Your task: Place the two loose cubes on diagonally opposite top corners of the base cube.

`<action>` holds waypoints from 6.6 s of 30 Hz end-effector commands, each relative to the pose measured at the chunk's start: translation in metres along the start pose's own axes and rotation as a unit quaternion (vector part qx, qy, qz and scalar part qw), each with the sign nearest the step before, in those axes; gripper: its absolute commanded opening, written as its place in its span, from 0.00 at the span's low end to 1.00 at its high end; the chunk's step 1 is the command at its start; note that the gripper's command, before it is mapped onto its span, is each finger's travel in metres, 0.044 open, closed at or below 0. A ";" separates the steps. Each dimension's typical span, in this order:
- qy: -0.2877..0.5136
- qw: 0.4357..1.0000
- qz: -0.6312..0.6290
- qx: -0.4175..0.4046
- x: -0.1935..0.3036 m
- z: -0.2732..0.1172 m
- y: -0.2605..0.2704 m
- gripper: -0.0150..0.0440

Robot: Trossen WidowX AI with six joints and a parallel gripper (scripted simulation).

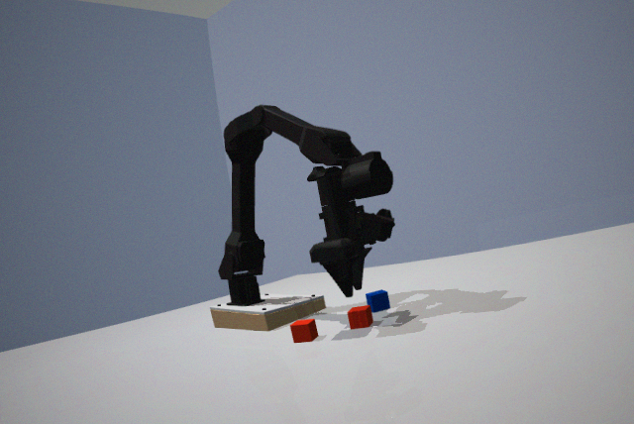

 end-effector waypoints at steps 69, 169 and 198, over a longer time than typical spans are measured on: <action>-0.007 1.000 0.001 0.002 -0.002 -0.048 -0.002 0.43; -0.003 0.594 0.804 -0.008 -0.036 0.006 0.127 0.43; -0.002 0.596 0.803 -0.009 -0.036 0.008 0.127 0.52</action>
Point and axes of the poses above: the point midway between the two fingers, 35 mm back from their tips, its own z axis out along the fingers, its own y axis across the jaws, x = y × z, the point moved 9 cm from there along -z, back along the fingers, and after that the axes turned 11 degrees about -z, right-handed, at the moved point
